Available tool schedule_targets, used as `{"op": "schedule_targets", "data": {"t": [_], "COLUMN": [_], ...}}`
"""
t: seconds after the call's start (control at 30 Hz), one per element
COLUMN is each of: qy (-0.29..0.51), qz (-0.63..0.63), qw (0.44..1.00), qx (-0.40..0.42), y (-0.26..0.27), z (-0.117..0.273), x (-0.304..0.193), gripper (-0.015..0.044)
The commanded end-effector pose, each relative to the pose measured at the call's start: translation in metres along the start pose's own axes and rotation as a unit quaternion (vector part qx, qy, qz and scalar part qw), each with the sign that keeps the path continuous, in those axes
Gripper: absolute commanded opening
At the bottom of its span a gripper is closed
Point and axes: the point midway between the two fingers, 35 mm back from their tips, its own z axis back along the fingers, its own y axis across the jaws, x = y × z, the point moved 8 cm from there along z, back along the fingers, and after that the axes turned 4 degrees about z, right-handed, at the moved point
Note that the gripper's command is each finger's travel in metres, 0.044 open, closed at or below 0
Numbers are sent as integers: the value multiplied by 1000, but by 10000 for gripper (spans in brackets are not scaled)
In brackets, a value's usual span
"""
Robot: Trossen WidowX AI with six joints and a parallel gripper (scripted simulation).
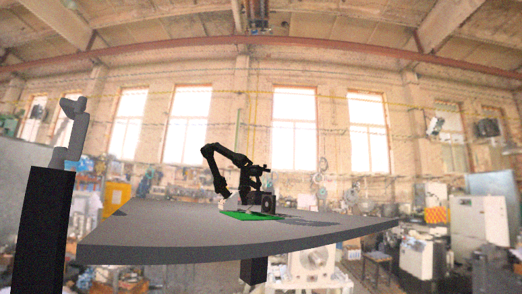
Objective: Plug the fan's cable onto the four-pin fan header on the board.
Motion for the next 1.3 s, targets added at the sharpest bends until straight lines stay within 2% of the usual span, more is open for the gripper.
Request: {"op": "schedule_targets", "data": {"t": [0.0,0.57,1.27], "qy": [-4,-3,-3], "qz": [-62,-338,-345], "qw": [998,941,939], "qx": [-1,-1,0], "y": [0,10,16], "z": [1,0,1], "x": [8,36,31], "gripper": [0,0,0]}}
